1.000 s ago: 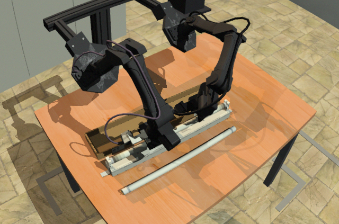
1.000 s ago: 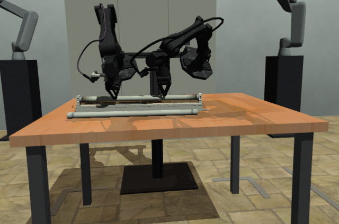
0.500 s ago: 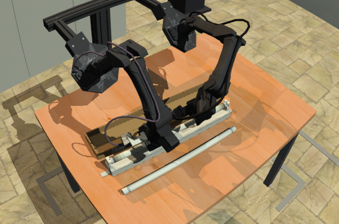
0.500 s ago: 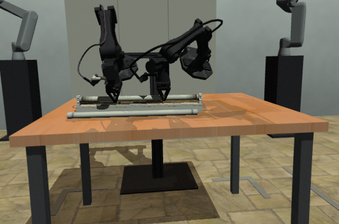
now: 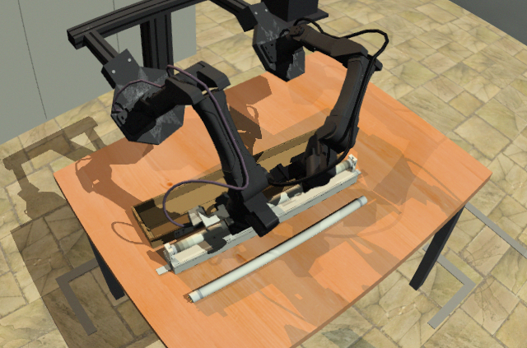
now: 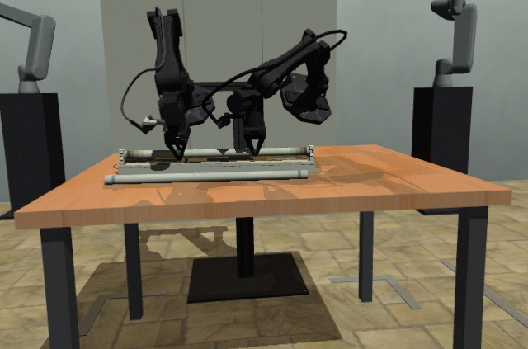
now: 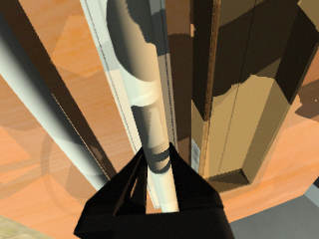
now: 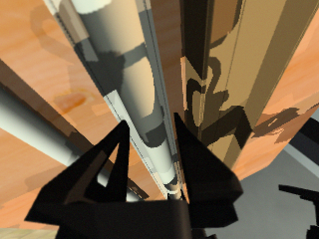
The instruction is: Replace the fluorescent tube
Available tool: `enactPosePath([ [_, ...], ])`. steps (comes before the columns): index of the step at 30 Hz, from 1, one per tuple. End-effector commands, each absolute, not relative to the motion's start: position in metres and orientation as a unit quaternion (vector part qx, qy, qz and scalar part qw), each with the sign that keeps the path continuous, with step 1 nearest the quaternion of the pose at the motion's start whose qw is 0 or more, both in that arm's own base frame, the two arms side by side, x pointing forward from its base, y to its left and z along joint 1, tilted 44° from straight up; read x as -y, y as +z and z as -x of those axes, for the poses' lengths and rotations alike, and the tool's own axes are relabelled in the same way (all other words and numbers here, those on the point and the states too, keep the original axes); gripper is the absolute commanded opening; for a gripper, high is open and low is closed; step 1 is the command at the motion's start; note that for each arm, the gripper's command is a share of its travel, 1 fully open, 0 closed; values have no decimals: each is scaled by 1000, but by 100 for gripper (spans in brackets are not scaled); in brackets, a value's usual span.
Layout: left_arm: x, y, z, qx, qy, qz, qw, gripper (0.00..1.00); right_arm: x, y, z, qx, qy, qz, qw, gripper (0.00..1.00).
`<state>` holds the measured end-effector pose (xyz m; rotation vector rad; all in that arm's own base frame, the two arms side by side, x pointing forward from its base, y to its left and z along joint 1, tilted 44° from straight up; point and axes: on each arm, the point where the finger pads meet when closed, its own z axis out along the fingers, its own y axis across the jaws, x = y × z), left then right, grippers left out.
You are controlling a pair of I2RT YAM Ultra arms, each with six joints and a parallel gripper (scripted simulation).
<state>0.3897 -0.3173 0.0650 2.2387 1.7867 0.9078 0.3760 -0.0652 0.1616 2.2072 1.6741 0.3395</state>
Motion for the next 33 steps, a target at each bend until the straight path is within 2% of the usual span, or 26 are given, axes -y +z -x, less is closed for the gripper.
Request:
enactPosePath([
  [1,339,87,-383,-582,295,-751,100,11,64,159,-368,-590,110,-782,169,49],
  [7,339,87,-383,-582,295,-751,100,11,64,159,-368,-590,110,-782,169,49],
  [8,339,87,-383,-582,295,-751,100,11,64,159,-368,-590,110,-782,169,11],
  [27,343,93,-386,-585,295,-747,115,11,64,161,-372,-587,120,-780,181,11],
  [29,330,75,-379,-578,303,-753,88,11,64,163,-374,-588,123,-778,184,11],
  [33,332,75,-382,-577,308,-750,94,11,62,168,-376,-588,132,-775,193,11],
])
